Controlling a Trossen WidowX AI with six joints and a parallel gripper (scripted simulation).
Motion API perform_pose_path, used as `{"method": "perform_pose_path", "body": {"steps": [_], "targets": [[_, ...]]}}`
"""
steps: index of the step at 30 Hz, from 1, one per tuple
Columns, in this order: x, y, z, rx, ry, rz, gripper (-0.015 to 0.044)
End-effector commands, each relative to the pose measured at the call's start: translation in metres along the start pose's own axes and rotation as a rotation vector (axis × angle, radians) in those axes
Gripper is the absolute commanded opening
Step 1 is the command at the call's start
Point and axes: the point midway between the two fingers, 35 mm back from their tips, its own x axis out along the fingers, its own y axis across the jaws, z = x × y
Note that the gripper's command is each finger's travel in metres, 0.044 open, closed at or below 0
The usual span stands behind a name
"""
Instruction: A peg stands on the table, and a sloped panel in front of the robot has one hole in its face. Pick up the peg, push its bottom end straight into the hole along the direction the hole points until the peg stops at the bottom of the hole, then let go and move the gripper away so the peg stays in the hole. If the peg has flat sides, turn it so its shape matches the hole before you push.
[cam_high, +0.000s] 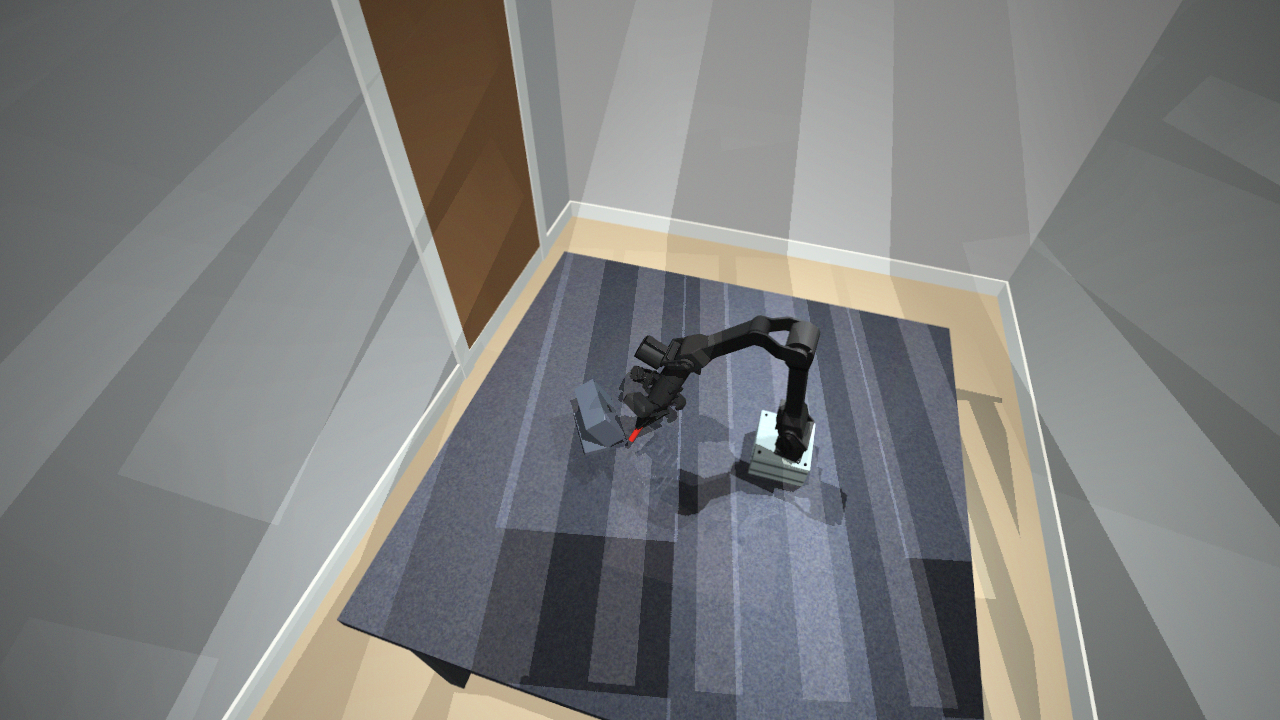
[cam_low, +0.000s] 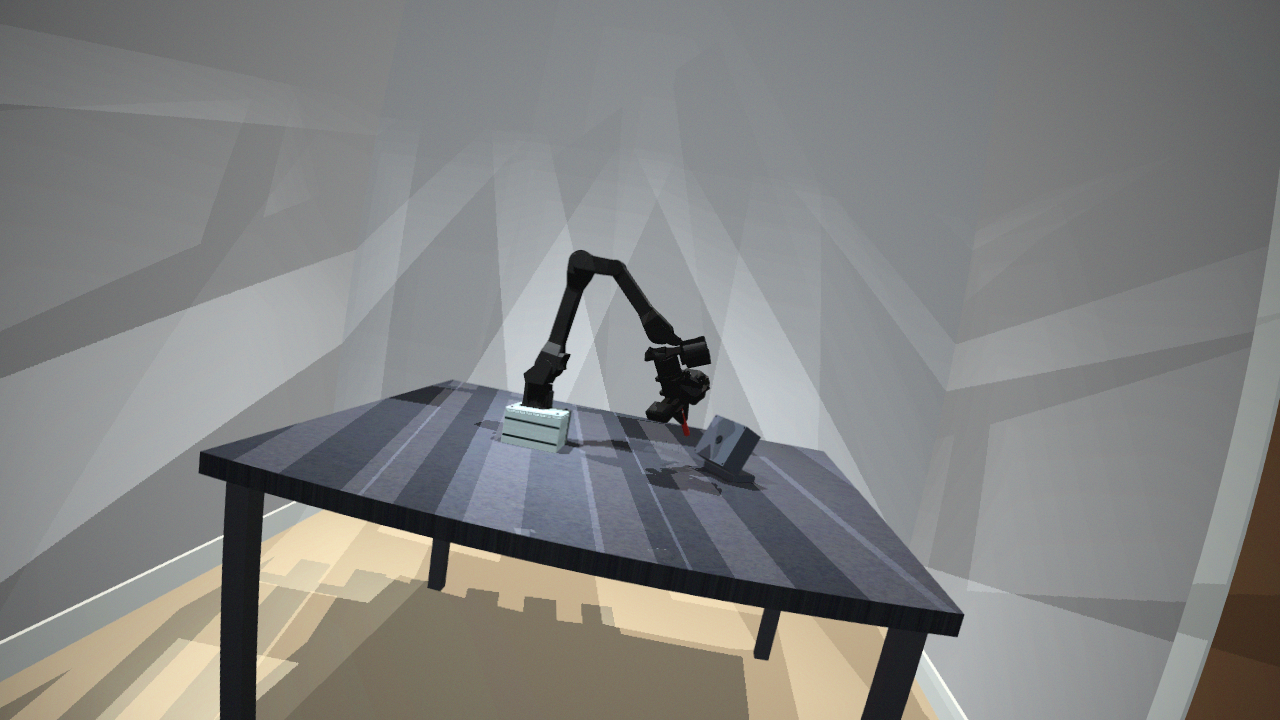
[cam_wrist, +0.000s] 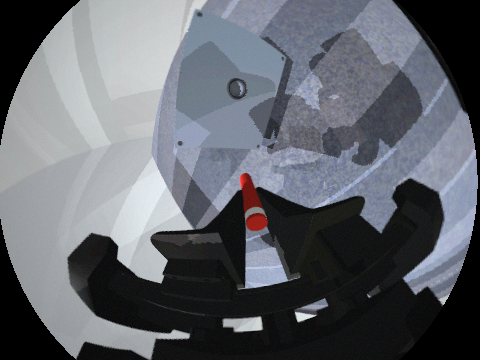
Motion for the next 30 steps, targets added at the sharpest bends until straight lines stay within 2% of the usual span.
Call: {"method": "perform_pose_path", "body": {"steps": [1, 30], "targets": [[-0.002, -0.003, 0.003, 0.025, -0.009, 0.023, 0.0], [-0.02, -0.024, 0.025, 0.146, -0.094, 0.171, 0.0]]}}
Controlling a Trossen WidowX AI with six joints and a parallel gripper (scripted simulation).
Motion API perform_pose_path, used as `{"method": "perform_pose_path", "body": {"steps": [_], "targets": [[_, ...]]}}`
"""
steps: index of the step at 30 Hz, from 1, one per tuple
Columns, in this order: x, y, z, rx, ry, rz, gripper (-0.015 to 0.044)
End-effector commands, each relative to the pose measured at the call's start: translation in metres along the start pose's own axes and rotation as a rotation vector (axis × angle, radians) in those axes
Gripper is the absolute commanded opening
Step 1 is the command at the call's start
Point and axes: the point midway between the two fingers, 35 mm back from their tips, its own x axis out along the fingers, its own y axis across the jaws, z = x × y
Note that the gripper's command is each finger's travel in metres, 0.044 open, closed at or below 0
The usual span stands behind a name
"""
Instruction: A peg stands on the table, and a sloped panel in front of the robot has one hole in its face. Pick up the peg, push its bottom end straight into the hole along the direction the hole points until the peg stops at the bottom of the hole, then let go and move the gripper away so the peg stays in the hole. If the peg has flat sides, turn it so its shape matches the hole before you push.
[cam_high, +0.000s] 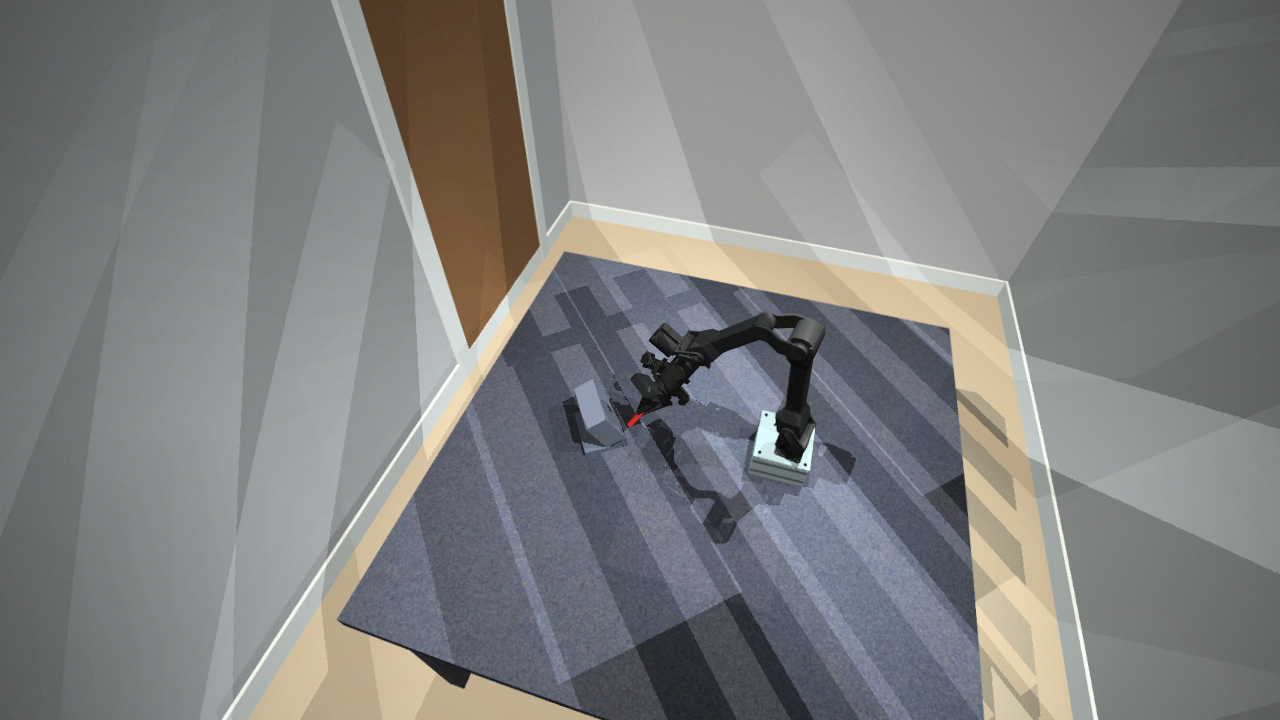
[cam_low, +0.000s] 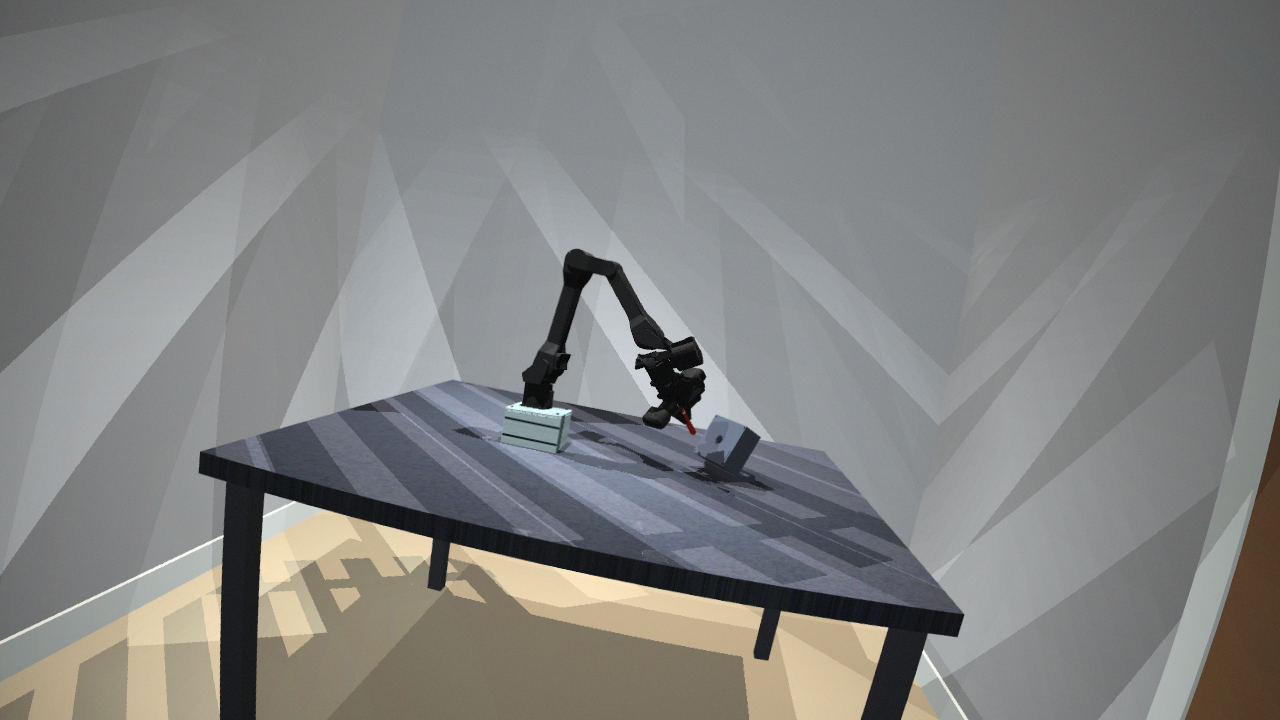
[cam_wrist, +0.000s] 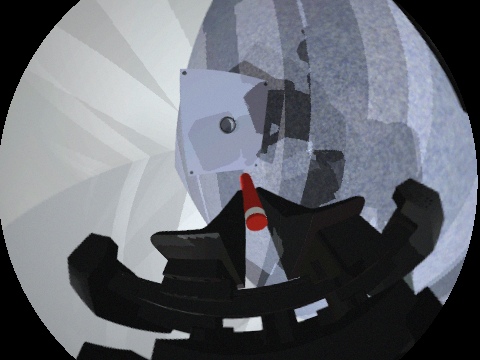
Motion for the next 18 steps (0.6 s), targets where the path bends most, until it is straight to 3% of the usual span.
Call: {"method": "perform_pose_path", "body": {"steps": [1, 18], "targets": [[-0.003, -0.003, 0.002, 0.022, -0.009, 0.022, 0.0], [-0.017, -0.012, 0.015, 0.08, -0.058, 0.108, 0.0]]}}
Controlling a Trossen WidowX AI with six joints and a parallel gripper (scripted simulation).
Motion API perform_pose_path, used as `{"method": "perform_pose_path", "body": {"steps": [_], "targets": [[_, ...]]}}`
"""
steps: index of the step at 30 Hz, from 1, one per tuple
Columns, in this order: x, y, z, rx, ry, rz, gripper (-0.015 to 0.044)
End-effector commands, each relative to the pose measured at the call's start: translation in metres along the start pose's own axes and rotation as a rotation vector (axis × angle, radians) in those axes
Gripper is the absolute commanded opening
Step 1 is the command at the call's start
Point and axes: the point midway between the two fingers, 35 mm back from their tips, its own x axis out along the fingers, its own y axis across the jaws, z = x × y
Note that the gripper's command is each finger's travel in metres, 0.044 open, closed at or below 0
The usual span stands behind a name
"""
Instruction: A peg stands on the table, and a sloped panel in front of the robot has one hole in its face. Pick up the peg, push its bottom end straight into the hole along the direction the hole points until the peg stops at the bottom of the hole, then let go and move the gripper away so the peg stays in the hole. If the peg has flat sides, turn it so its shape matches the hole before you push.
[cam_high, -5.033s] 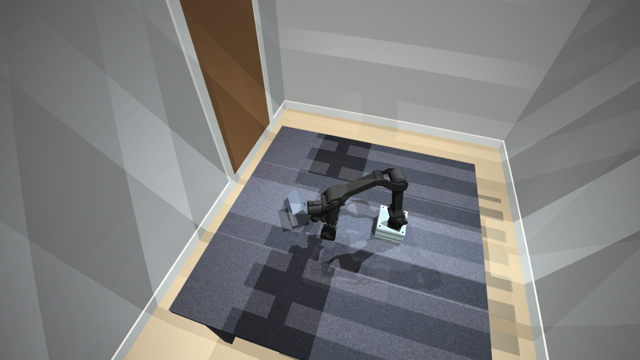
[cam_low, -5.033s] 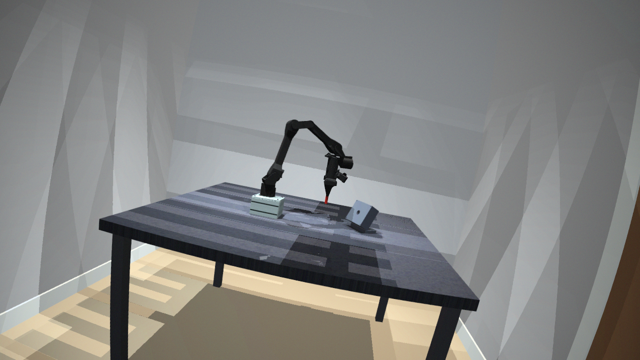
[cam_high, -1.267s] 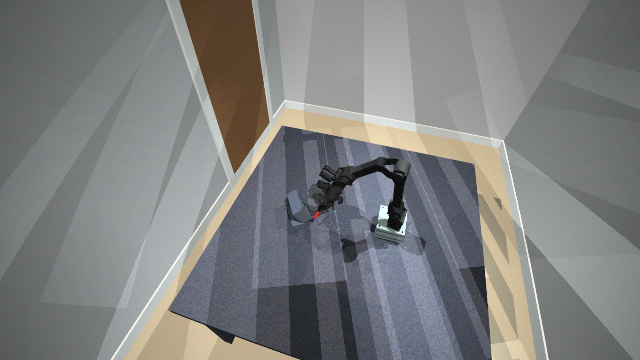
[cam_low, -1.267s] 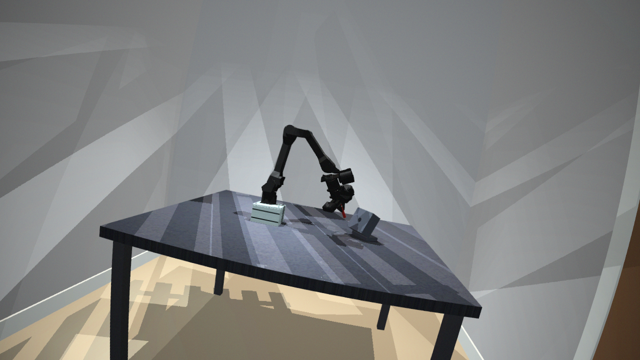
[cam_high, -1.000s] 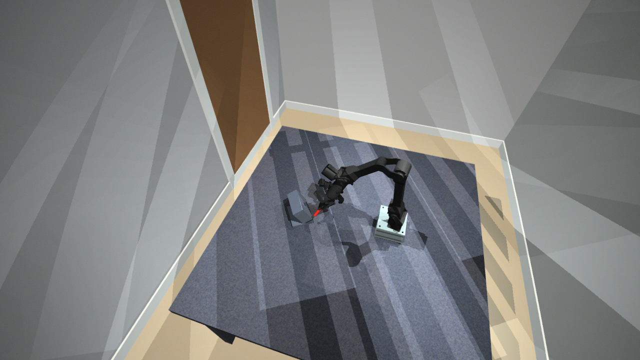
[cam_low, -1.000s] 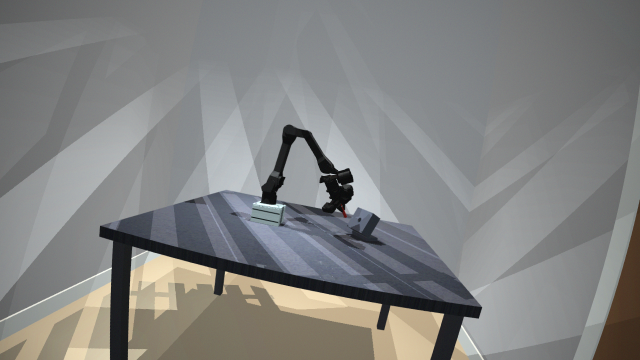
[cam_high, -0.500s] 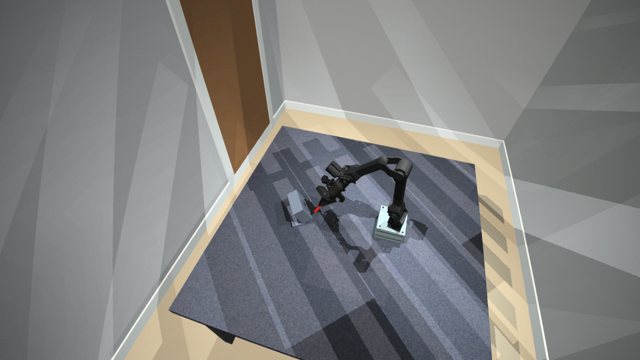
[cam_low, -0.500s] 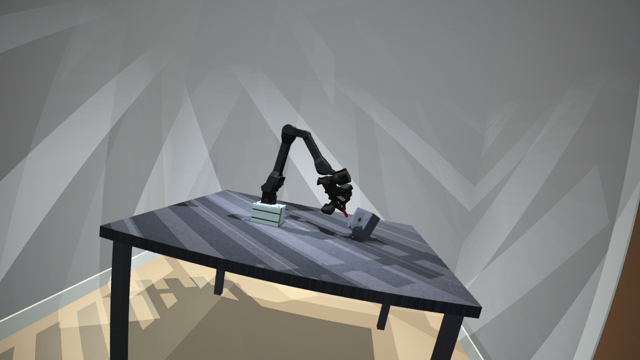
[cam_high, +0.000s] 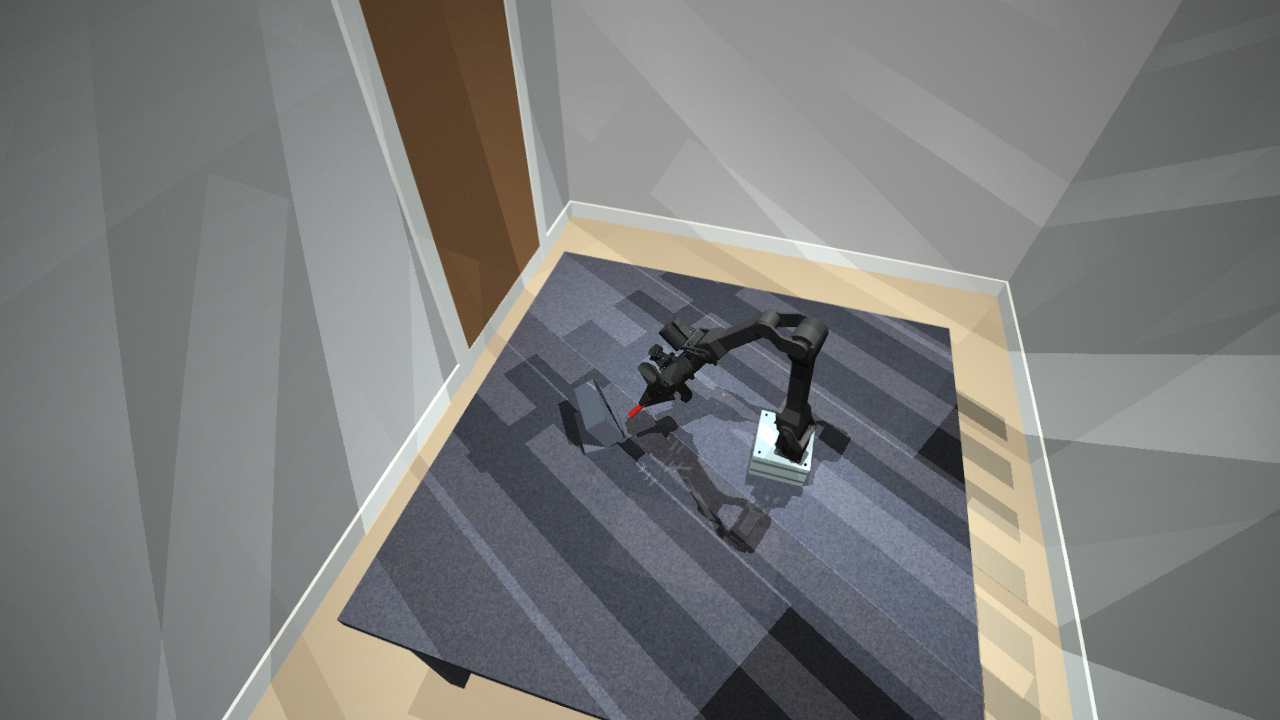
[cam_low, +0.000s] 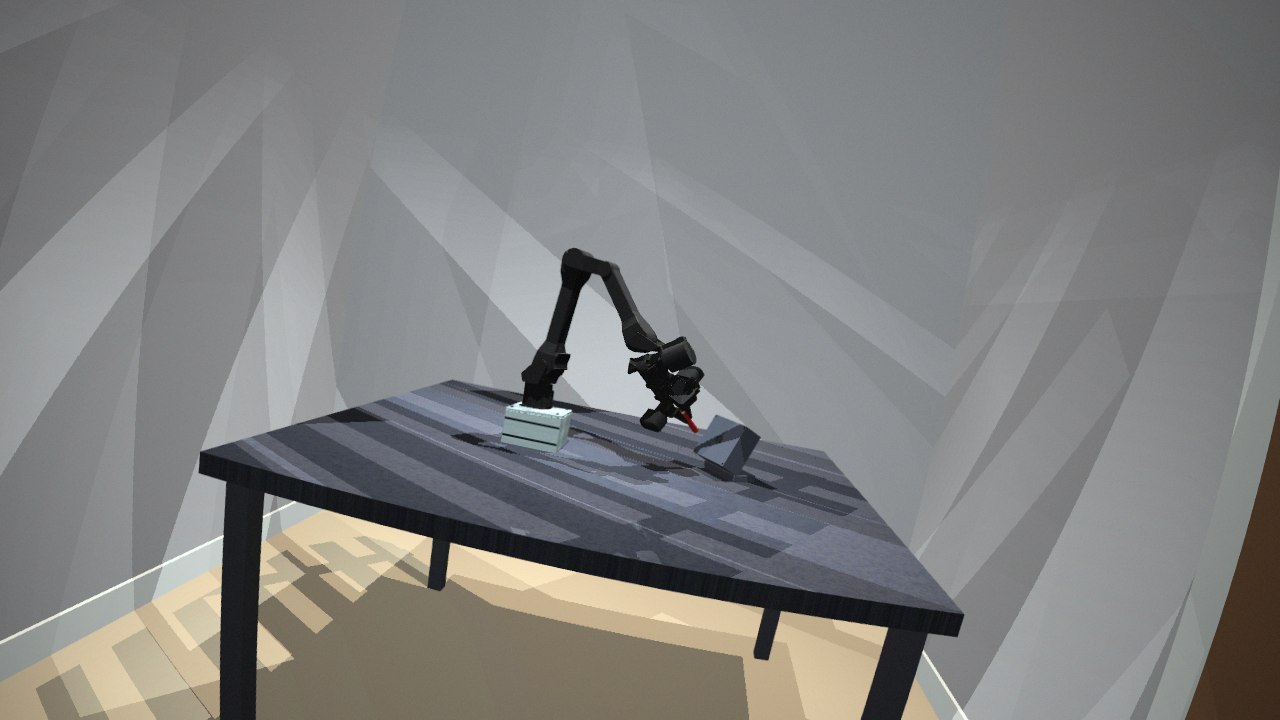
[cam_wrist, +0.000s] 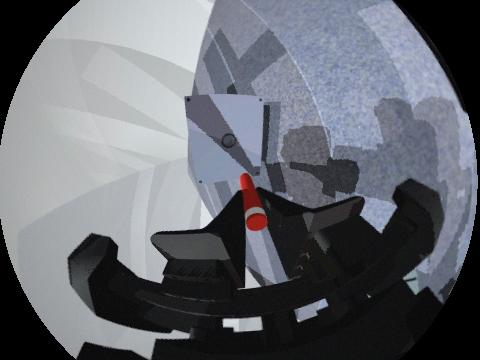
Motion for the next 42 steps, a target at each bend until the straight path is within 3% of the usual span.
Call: {"method": "perform_pose_path", "body": {"steps": [1, 32, 42], "targets": [[-0.004, -0.002, 0.002, 0.02, -0.009, 0.022, 0.0], [-0.035, -0.017, 0.021, 0.103, -0.093, 0.172, 0.0], [-0.026, -0.016, 0.025, 0.108, -0.1, 0.182, 0.0]]}}
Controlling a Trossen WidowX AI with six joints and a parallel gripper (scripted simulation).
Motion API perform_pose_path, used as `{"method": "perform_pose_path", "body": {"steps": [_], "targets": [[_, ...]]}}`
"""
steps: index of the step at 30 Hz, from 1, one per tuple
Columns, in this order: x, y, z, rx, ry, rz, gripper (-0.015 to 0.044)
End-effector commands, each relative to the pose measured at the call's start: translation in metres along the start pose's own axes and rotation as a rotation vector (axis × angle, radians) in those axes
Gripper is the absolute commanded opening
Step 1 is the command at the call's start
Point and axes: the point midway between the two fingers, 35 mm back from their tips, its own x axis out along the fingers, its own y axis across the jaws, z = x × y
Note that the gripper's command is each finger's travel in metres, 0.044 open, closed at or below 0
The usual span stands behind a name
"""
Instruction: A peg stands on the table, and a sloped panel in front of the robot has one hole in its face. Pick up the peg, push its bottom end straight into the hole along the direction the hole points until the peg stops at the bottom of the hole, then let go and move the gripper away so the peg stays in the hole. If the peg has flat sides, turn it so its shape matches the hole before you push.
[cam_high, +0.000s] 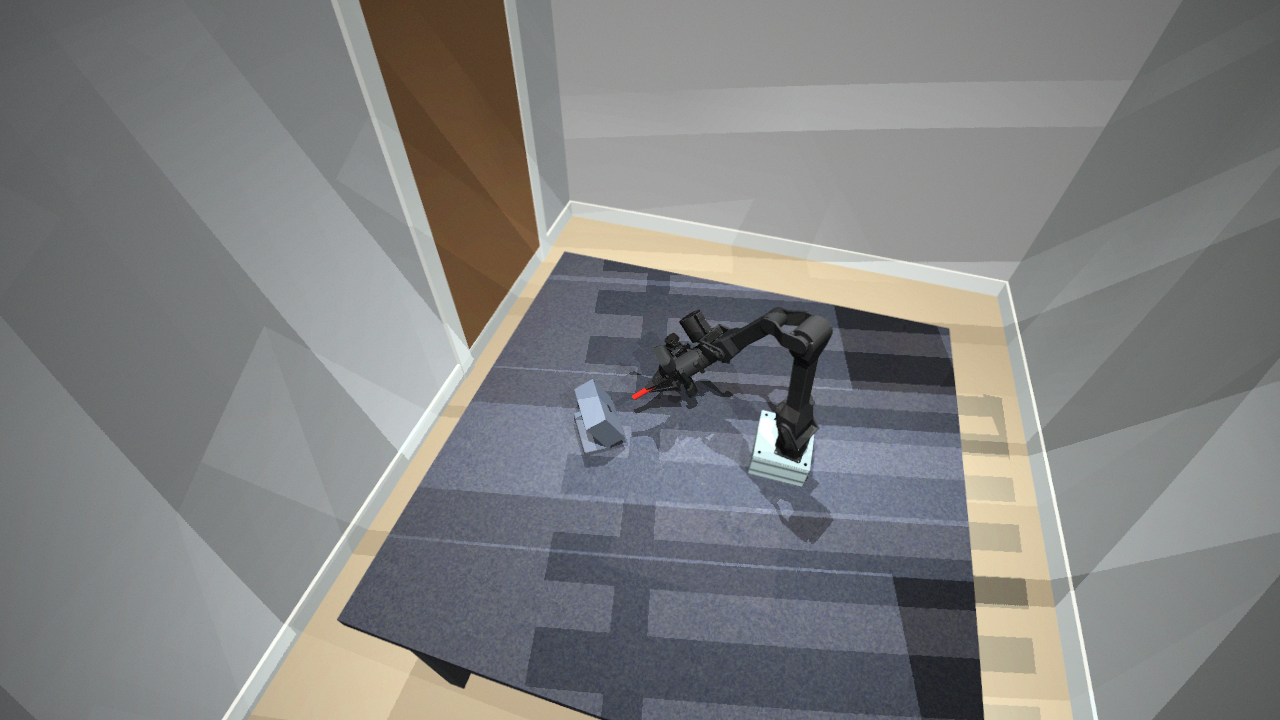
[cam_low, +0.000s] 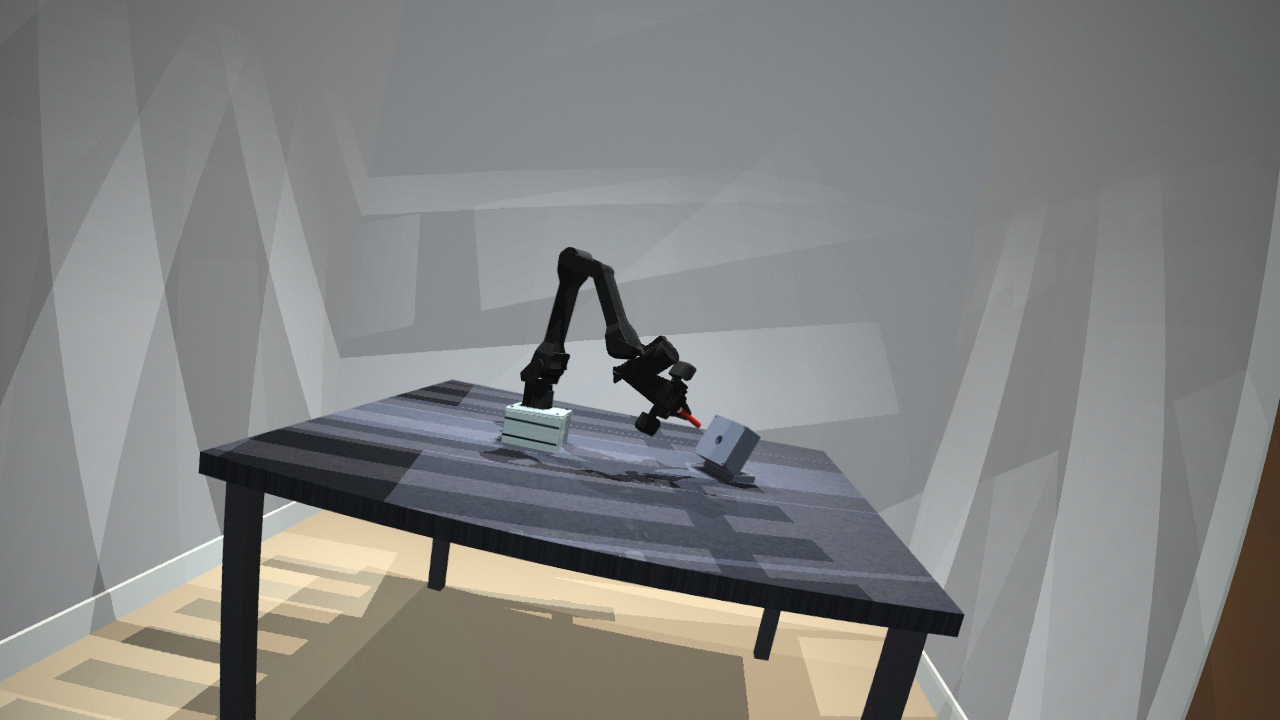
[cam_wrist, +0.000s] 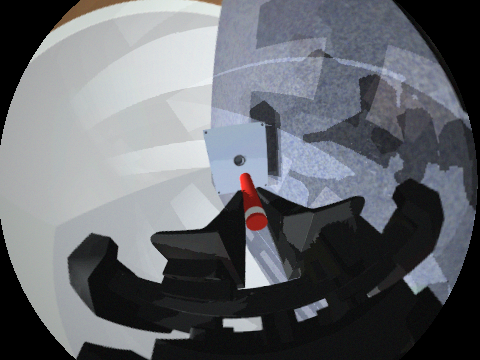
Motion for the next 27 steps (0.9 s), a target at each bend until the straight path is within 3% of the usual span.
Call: {"method": "perform_pose_path", "body": {"steps": [1, 27], "targets": [[0.005, -0.001, 0.0, 0.01, 0.001, 0.003, 0.0], [0.032, 0.0, 0.005, 0.025, -0.019, 0.043, 0.0]]}}
